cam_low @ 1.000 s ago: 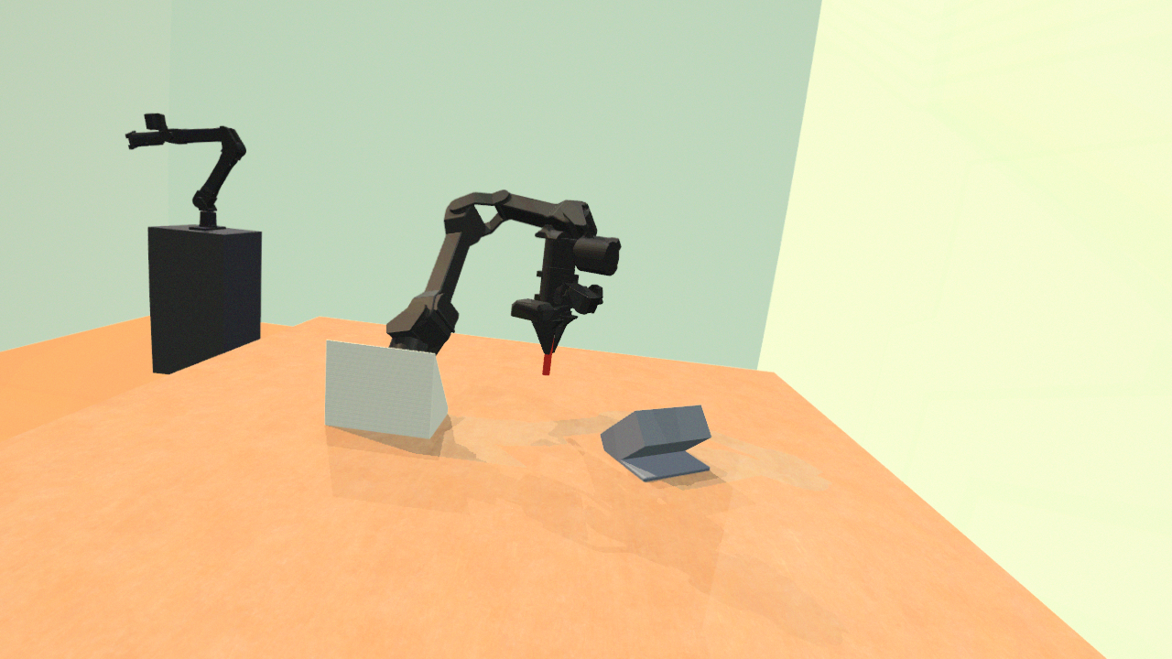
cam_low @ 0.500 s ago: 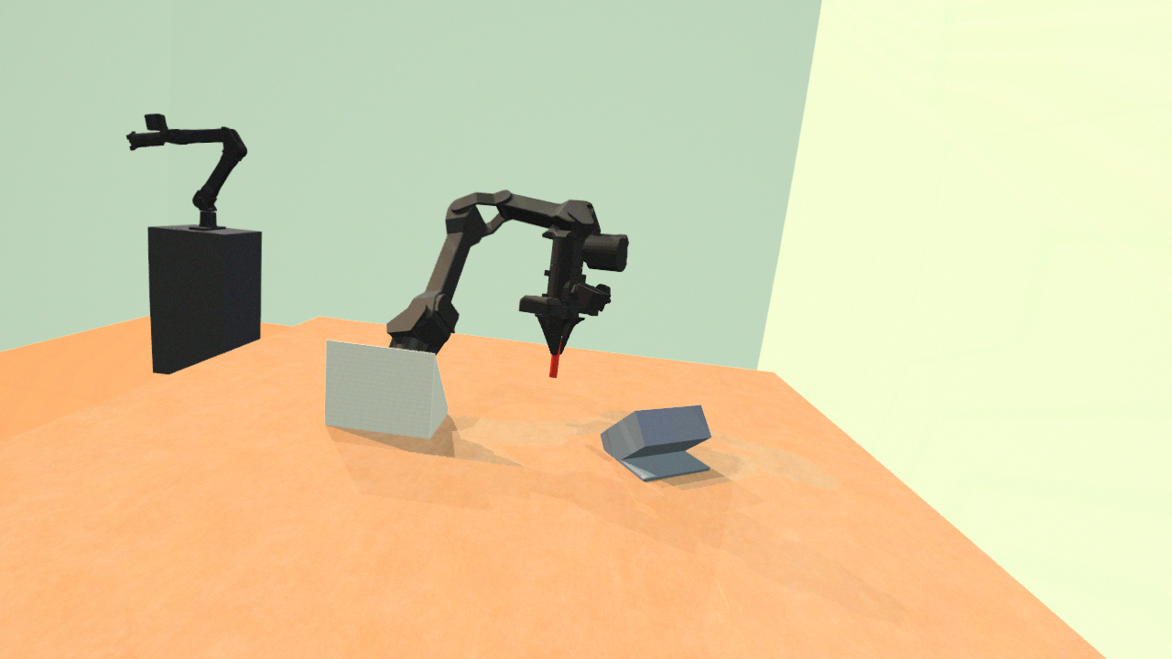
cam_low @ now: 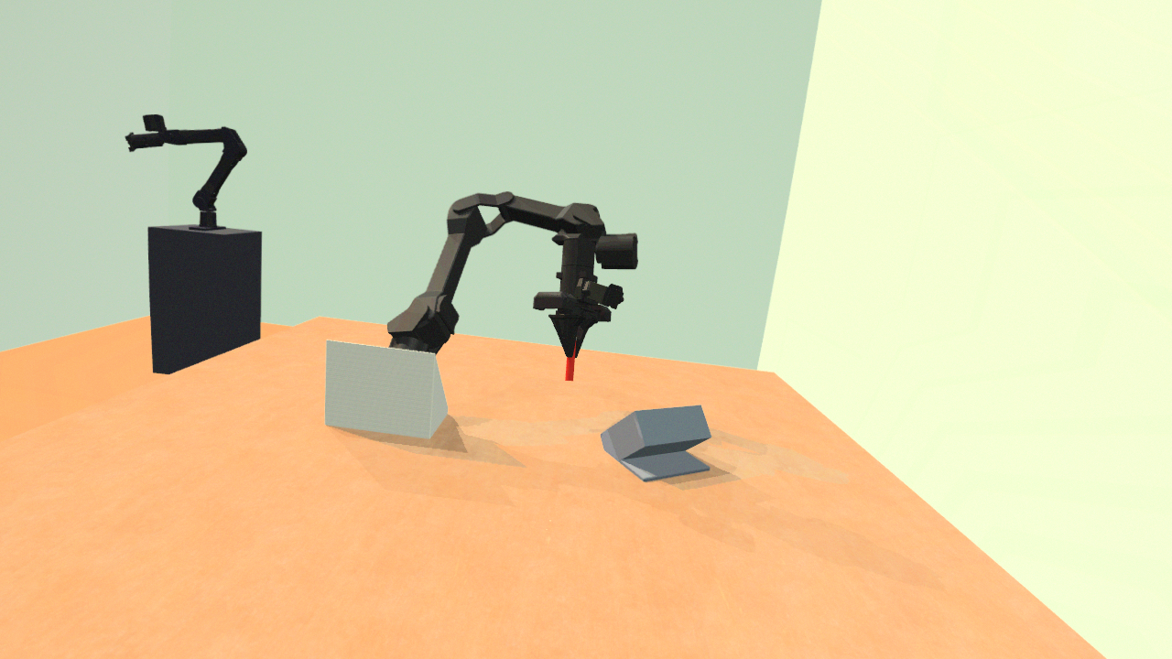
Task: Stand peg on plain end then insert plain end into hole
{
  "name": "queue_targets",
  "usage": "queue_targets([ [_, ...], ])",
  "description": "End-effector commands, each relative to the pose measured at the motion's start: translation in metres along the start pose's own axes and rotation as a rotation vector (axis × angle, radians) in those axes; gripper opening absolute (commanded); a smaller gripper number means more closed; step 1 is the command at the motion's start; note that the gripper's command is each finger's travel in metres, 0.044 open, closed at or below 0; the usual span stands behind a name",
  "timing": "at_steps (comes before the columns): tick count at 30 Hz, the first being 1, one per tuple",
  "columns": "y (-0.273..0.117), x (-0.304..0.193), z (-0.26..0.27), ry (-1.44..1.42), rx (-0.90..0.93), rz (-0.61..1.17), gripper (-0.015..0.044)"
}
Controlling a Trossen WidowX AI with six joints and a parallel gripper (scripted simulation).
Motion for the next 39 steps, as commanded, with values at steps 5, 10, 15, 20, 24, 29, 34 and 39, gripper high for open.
queue_targets([
  [5,-0.002,0.015,0.004,0.006,-0.058,-0.072,0.0000],
  [10,-0.003,0.024,0.007,0.013,-0.090,-0.122,0.0000],
  [15,-0.004,0.034,0.010,0.022,-0.119,-0.175,0.0000],
  [20,-0.006,0.043,0.015,0.033,-0.143,-0.230,0.0000],
  [24,-0.008,0.051,0.018,0.042,-0.159,-0.276,0.0000],
  [29,-0.011,0.060,0.024,0.055,-0.175,-0.336,0.0000],
  [34,-0.012,0.066,0.028,0.064,-0.182,-0.374,0.0000],
  [39,-0.005,0.072,0.026,0.065,-0.183,-0.381,0.0000],
])
Point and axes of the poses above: the point midway between the two fingers, 35 mm back from their tips, its own y axis out along the fingers, its own z axis across the jaws, x = y × z, the point moved 3 cm from there along -y, back along the fingers, and after that the axes turned 5 degrees about -y, right-handed, at the moved point
